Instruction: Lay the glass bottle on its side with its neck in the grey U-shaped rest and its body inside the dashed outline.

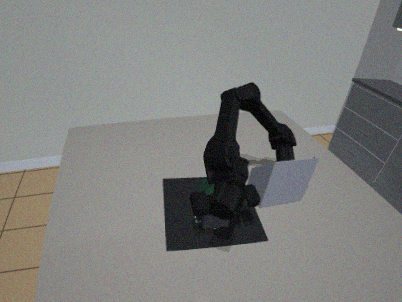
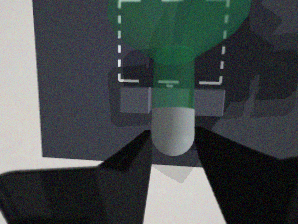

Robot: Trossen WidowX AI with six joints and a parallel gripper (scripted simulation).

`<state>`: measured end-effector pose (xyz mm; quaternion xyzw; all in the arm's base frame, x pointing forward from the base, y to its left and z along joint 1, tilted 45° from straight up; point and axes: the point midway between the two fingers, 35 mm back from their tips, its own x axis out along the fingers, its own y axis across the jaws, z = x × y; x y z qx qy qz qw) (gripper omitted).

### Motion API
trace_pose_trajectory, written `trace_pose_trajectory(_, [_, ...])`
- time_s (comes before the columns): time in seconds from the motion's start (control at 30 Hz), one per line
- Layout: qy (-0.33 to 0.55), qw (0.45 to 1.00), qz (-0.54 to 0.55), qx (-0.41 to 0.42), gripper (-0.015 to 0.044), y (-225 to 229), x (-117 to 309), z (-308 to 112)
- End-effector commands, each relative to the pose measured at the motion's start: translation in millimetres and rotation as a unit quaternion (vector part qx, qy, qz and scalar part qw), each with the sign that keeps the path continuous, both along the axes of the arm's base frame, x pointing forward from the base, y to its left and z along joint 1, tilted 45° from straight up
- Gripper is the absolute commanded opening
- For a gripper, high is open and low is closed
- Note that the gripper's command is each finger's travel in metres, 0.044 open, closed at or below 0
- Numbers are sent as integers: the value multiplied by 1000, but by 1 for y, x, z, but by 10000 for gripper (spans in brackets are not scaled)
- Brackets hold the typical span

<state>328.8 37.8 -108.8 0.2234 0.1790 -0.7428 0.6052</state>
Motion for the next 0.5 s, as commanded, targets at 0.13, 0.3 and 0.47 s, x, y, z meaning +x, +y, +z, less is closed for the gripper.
trace_pose_trajectory(0.13, [0,1000,0,0,119,-2,1,-5])
trace_pose_trajectory(0.3, [0,1000,-1,0,119,-3,1,-8])
trace_pose_trajectory(0.47, [-1,1000,-2,0,119,-4,1,-11])
